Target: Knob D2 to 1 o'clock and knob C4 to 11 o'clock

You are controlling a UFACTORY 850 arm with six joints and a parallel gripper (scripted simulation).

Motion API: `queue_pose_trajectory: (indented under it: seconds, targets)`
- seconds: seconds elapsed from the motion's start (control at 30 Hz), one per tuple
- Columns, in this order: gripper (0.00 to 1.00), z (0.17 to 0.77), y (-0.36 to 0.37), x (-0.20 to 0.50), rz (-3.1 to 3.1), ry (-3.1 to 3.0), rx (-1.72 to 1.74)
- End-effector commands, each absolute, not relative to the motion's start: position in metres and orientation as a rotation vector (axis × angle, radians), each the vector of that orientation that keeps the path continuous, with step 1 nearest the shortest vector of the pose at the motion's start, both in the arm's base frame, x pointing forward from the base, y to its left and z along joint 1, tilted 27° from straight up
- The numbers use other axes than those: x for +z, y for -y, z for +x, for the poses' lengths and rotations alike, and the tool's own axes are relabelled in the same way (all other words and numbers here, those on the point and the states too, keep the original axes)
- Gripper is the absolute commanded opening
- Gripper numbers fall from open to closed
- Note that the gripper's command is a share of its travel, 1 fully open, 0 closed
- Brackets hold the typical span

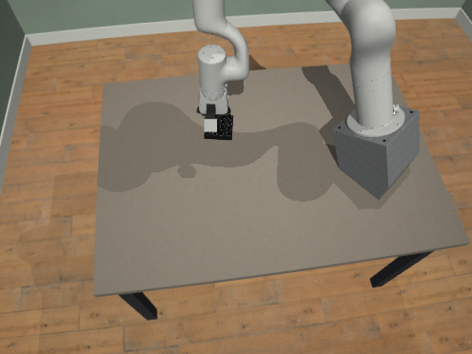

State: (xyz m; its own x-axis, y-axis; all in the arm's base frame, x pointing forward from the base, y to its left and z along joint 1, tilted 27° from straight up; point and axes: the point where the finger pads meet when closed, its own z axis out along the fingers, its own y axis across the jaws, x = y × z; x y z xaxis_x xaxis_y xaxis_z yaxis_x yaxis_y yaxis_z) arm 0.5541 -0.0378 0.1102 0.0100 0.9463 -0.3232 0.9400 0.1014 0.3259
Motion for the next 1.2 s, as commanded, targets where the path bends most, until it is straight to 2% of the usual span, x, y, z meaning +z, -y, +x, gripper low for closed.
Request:
queue_pose_trajectory:
  seconds: [0.0, 1.17]
  targets:
    - [0.19, 0.555, 0.038, 0.111, 1.838, -1.929, 0.02]
    - [0.19, 0.565, 0.047, 0.084, 1.837, -1.929, 0.02]
